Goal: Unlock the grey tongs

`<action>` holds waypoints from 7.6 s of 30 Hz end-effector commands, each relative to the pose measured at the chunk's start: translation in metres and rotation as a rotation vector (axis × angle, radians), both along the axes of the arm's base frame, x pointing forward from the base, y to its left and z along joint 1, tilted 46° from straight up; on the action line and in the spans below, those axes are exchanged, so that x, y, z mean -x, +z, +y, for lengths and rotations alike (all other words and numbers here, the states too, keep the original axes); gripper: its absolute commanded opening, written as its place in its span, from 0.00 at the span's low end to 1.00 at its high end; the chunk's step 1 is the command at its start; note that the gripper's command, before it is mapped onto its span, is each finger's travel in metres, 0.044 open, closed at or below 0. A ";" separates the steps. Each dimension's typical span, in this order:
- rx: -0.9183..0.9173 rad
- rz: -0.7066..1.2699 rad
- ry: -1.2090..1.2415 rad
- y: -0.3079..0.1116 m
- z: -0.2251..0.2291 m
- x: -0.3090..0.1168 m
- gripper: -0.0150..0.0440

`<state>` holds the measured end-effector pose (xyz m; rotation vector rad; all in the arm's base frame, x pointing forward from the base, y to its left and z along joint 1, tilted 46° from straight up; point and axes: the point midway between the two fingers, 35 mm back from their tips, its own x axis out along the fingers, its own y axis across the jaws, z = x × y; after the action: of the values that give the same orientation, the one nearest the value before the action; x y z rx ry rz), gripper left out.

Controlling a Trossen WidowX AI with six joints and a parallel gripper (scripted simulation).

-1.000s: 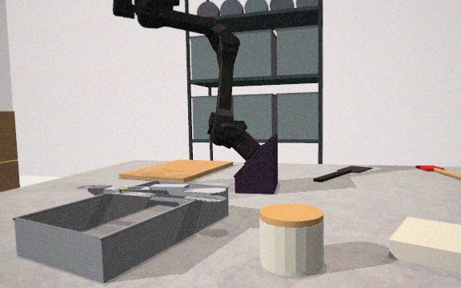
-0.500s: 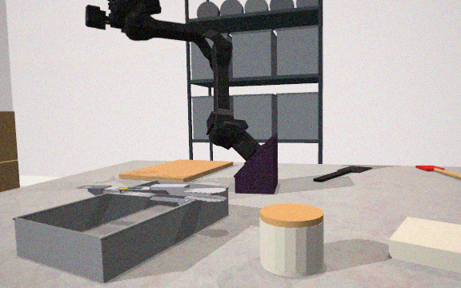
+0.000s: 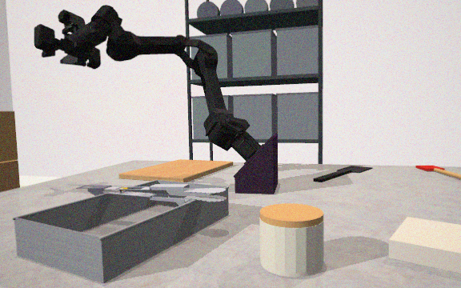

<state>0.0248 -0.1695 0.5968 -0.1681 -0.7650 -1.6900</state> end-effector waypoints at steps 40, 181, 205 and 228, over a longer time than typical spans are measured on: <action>-1.147 0.105 0.870 -0.446 0.084 -0.279 0.69; -1.325 0.149 0.338 -0.439 0.087 -0.311 0.00; -1.355 -0.200 0.291 -0.354 0.012 -0.233 0.00; -1.219 -0.616 0.239 -0.273 -0.014 -0.093 0.00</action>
<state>0.1337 -0.1868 0.3155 1.2474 -0.0098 -1.7045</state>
